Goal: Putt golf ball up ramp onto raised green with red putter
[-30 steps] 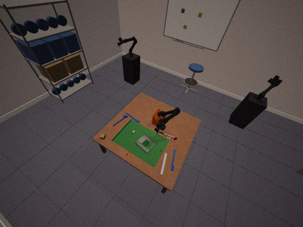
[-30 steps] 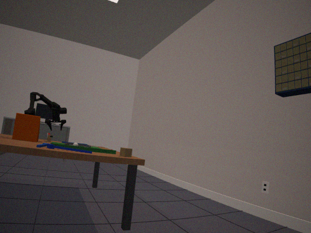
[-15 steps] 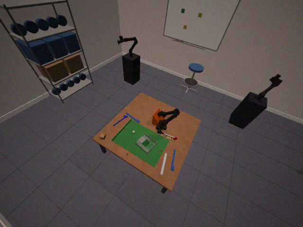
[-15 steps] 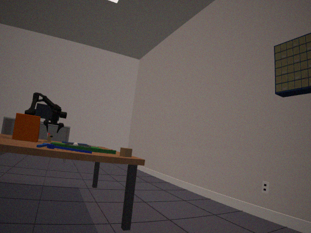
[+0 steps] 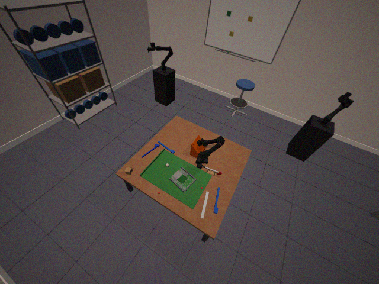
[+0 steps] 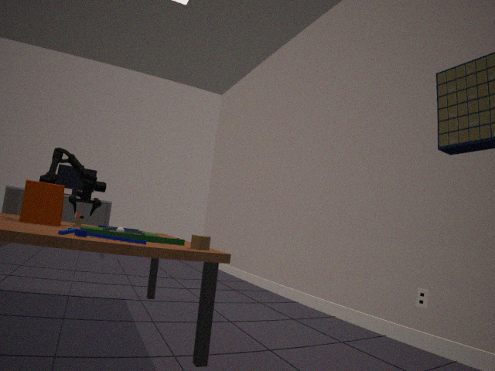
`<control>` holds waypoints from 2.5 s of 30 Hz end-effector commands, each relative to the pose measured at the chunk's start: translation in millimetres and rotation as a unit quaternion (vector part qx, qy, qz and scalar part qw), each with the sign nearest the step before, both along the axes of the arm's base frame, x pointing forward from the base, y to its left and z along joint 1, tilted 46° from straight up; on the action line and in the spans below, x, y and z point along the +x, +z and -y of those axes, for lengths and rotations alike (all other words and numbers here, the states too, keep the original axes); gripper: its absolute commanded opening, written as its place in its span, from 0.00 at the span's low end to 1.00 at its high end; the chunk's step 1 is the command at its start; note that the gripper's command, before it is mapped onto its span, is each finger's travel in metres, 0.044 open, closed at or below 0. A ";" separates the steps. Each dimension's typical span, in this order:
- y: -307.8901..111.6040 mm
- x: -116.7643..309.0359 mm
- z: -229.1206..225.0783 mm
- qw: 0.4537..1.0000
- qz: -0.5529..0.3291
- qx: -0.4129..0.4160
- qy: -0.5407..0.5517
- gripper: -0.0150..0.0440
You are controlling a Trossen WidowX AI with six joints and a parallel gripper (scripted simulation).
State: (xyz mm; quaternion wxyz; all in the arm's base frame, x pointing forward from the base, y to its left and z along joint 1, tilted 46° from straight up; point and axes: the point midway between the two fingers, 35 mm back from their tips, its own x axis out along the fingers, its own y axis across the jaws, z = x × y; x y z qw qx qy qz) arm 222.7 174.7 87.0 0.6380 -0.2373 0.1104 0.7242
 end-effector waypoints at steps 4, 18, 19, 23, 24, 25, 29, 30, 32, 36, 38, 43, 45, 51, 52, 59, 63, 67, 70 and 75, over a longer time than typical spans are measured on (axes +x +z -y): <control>-16.4 -3.7 -13.9 1.000 -0.009 -0.002 0.001 1.00; -24.2 -3.9 -21.9 1.000 -0.009 -0.002 0.001 1.00; -25.3 -4.0 -23.1 1.000 -0.009 -0.002 0.001 1.00; -29.7 -4.3 -27.7 1.000 -0.009 -0.002 0.001 1.00; -30.7 -4.4 -28.8 1.000 -0.009 -0.002 0.001 1.00; -31.8 -4.5 -30.0 1.000 -0.009 -0.002 0.001 1.00; -34.3 -4.9 -32.8 1.000 -0.009 -0.001 0.001 1.00; -34.3 -4.9 -32.8 1.000 -0.009 -0.001 0.001 1.00; -34.3 -4.9 -32.8 1.000 -0.009 -0.001 0.001 1.00; -34.3 -4.9 -32.8 1.000 -0.009 -0.001 0.001 1.00; -30.8 -3.4 -32.7 1.000 -0.003 0.002 0.002 0.91; -30.8 -3.4 -32.7 1.000 -0.003 0.002 0.002 0.69; -30.8 -3.4 -32.7 1.000 -0.003 0.002 0.002 0.60; -30.8 -3.4 -32.7 1.000 -0.003 0.002 0.002 0.33; -30.8 -3.4 -32.7 1.000 -0.003 0.002 0.002 0.32; -30.6 -3.2 -32.3 1.000 -0.003 0.002 0.002 0.25; -26.8 -0.9 -25.9 1.000 -0.002 -0.001 0.002 0.25; -19.2 2.1 -14.7 1.000 -0.002 -0.006 0.003 0.25; -12.4 3.7 -5.9 1.000 -0.002 -0.008 0.003 0.25; 0.6 4.6 8.5 1.000 -0.002 -0.009 0.003 0.25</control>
